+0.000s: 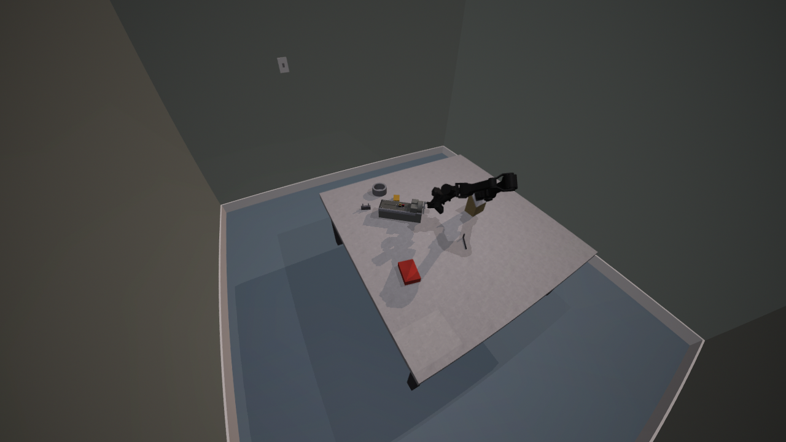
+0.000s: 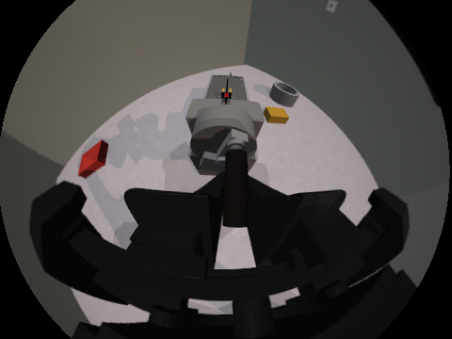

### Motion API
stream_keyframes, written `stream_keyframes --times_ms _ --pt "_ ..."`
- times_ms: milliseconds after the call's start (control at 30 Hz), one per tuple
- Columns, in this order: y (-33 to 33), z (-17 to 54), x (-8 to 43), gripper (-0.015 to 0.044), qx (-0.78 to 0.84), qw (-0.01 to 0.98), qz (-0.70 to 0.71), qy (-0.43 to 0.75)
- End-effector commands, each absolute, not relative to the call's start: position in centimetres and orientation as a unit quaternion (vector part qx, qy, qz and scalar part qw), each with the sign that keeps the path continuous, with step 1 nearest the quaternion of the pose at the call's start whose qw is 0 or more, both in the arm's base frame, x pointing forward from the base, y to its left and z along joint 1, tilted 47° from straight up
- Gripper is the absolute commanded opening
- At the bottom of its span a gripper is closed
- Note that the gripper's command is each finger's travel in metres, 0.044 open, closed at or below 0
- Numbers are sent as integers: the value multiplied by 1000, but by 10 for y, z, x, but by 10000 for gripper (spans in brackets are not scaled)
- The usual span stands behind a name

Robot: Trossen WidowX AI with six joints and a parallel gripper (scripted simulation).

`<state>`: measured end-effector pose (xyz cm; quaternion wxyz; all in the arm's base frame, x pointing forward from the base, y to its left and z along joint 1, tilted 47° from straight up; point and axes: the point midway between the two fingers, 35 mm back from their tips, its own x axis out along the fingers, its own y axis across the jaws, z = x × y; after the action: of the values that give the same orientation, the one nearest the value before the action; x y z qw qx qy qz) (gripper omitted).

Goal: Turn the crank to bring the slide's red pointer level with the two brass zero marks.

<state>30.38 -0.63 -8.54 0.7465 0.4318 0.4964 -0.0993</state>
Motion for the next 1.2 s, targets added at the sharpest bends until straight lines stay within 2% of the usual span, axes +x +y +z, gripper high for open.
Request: stream_keyframes --times_ms 0,1167 --pt "-9 -92 298 0 429 743 -110 502" --pt "1 -115 289 0 429 743 -110 502"
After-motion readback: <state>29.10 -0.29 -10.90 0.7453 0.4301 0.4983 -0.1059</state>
